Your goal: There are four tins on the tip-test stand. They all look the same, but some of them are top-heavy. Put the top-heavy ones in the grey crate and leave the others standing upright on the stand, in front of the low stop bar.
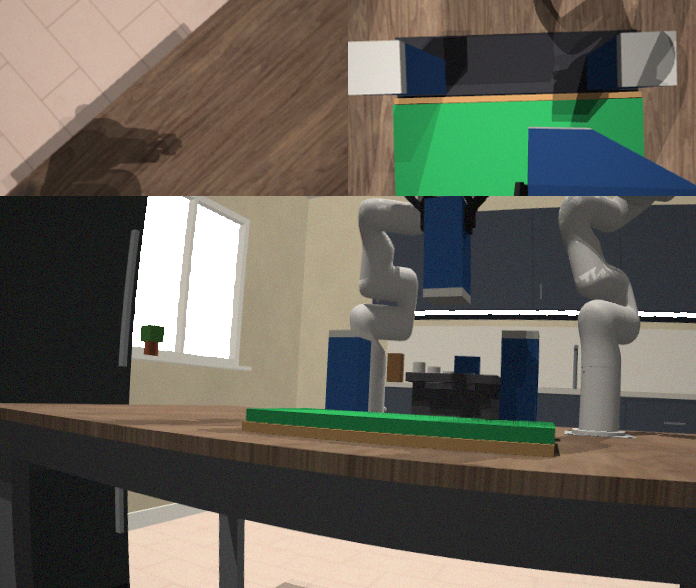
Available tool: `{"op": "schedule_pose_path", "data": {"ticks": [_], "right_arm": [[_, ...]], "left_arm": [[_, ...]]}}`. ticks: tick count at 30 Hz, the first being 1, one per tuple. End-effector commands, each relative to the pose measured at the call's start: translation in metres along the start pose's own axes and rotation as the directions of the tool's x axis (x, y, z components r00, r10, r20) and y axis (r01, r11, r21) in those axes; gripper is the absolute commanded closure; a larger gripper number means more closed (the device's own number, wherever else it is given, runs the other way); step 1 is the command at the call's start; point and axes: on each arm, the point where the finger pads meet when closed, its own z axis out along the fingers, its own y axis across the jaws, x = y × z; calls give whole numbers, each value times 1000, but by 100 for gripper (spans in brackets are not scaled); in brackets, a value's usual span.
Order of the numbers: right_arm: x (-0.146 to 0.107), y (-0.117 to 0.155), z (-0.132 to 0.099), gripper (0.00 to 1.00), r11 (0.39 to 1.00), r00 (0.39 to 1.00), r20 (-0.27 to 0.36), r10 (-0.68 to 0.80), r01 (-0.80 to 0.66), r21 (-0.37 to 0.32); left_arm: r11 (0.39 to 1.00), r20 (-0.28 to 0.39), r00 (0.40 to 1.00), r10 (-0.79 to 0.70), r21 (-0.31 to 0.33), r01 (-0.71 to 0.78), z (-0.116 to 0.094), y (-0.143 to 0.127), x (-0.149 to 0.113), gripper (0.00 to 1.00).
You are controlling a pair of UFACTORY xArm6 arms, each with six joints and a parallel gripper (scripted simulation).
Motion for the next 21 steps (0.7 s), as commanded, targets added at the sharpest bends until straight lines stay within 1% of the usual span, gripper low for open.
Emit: {"op": "schedule_pose_path", "data": {"ticks": [1,4,6,21], "right_arm": [[10,0,-3,100,1000,1000,6,0,0,-5],[17,0,-3,100,1000,1000,6,0,0,-5],[17,0,-3,100,1000,1000,6,0,0,-5],[52,-2,-2,100,1000,1000,7,-1,1,-6]], "left_arm": [[1000,-4,1000,0,0,0,-2,0,1,0],[1000,-4,1000,0,0,0,-2,0,1,0],[1000,-4,1000,0,0,0,-2,0,1,0],[1000,-4,1000,0,0,0,-2,0,1,0]]}}
